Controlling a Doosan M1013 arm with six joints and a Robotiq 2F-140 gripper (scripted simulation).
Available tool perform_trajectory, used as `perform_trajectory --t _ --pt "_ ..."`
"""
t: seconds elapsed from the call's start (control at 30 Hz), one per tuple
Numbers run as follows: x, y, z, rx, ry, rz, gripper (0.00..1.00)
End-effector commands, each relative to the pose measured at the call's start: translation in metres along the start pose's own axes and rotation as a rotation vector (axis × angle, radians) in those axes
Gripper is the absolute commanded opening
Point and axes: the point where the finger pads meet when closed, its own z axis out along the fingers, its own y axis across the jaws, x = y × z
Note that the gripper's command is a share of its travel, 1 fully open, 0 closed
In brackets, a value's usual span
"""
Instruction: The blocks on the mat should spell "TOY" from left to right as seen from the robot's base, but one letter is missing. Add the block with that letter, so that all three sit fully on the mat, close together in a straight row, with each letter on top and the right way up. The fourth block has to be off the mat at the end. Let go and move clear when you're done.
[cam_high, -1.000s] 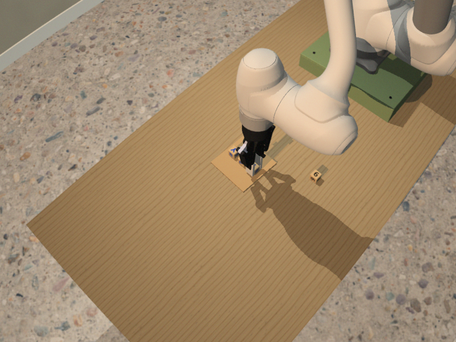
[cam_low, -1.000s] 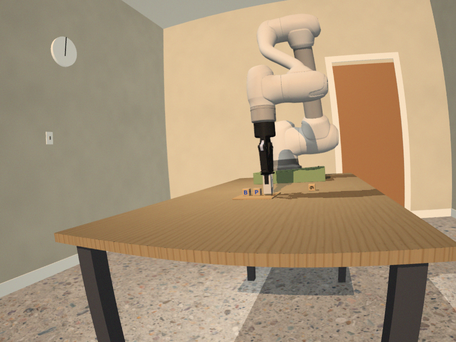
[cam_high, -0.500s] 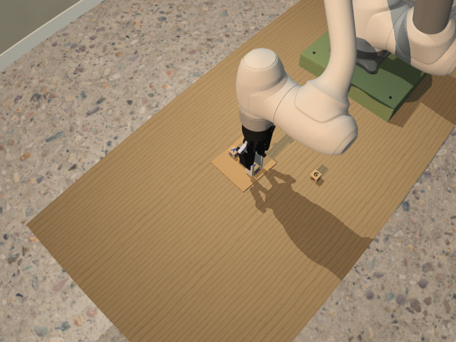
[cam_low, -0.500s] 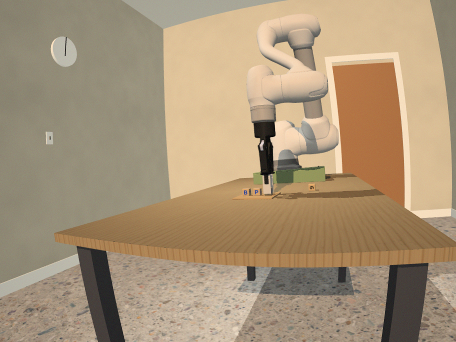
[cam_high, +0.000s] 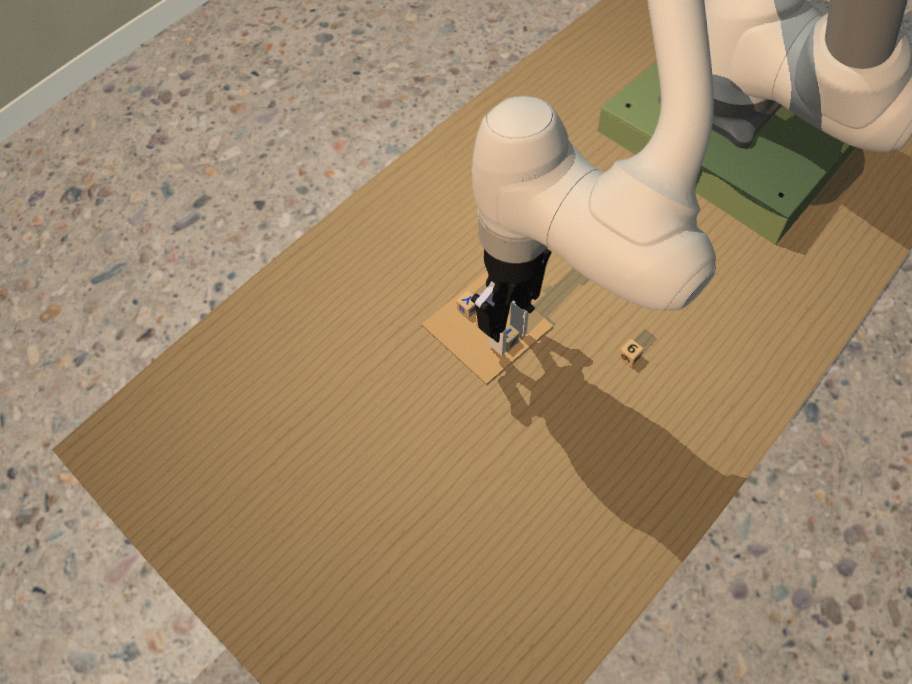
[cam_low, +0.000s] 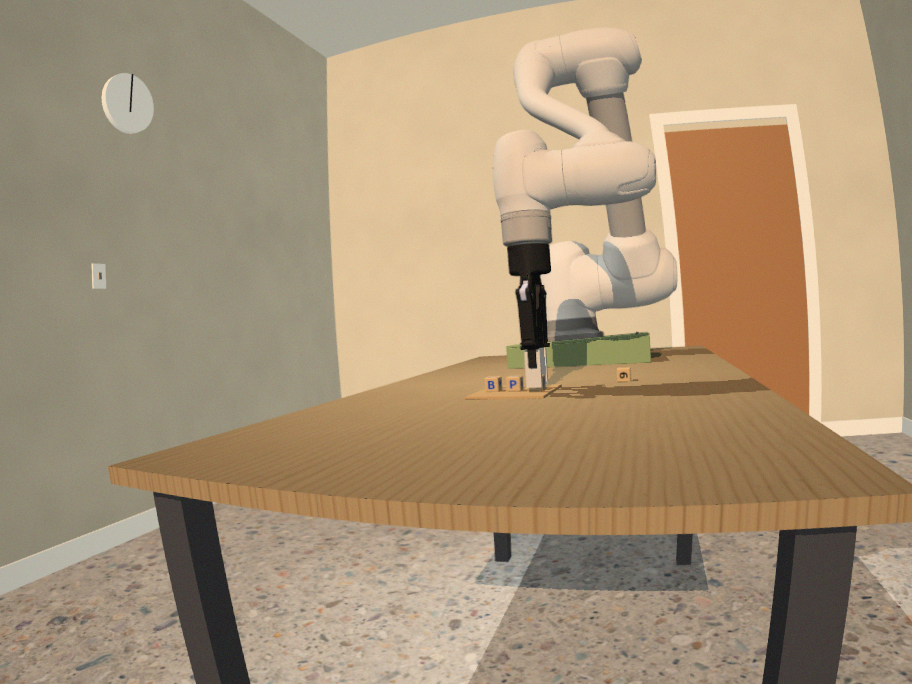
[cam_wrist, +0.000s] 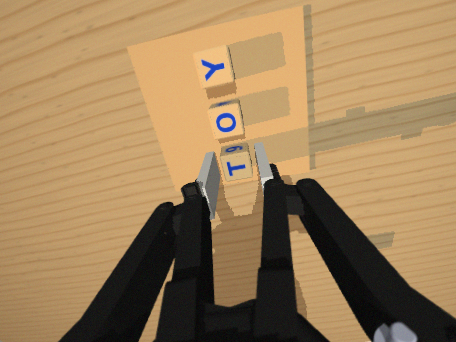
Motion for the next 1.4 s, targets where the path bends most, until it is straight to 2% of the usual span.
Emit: perform_trajectory --t 0.0,0.27,0.4,0.67,0.73,0.93,1.1,1.13,1.37 --pt "0.003 0.005 0.004 -0.007 0.001 0.004 0.25" --pt "0.003 0.005 -0.003 -0.007 0.001 0.004 0.25" --pt "0.003 0.005 -0.018 -0.007 0.001 0.004 0.25" --pt "0.003 0.005 -0.061 -0.007 0.001 0.004 0.25" --pt "0.003 0.005 -0.061 -0.007 0.001 0.004 0.25" --pt "0.003 0.005 -0.083 -0.007 0.001 0.004 0.25" --pt "0.003 0.005 -0.086 -0.007 0.001 0.004 0.25" --pt "0.003 0.005 -0.086 -0.007 0.001 0.004 1.0" --pt "0.003 0.005 -0.086 -0.007 0.001 0.004 1.0"
